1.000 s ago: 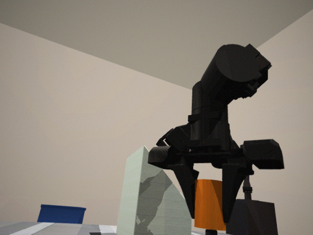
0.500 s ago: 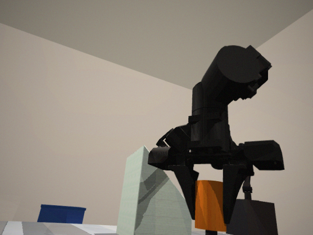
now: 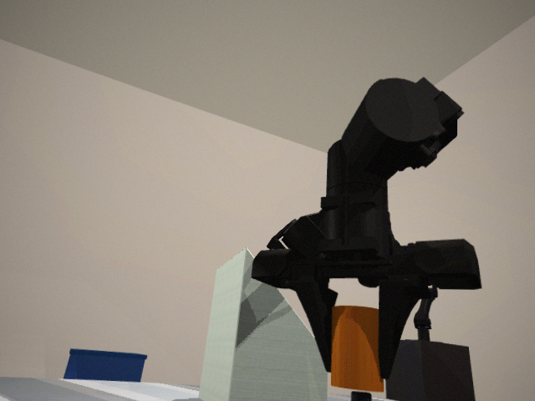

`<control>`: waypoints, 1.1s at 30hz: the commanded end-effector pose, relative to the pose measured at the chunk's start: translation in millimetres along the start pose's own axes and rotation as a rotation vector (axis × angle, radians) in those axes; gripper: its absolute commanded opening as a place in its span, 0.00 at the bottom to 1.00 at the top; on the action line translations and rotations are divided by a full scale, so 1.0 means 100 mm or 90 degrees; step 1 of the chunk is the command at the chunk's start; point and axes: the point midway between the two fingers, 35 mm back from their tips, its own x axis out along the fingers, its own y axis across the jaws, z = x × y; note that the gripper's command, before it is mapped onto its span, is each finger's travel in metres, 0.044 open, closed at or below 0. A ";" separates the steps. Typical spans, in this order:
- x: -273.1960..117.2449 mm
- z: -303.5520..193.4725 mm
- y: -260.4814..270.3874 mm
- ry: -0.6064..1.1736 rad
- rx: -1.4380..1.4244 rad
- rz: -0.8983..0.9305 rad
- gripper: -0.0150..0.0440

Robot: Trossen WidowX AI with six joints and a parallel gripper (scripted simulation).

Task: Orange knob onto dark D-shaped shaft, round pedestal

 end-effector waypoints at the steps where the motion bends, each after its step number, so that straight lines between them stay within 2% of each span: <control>1: -0.03 0.00 0.00 0.002 -0.045 -0.001 0.25; 5: -0.01 -0.02 -0.02 0.002 -0.122 -0.001 0.25; 33: 0.00 -0.03 -0.04 0.002 -0.122 -0.001 0.25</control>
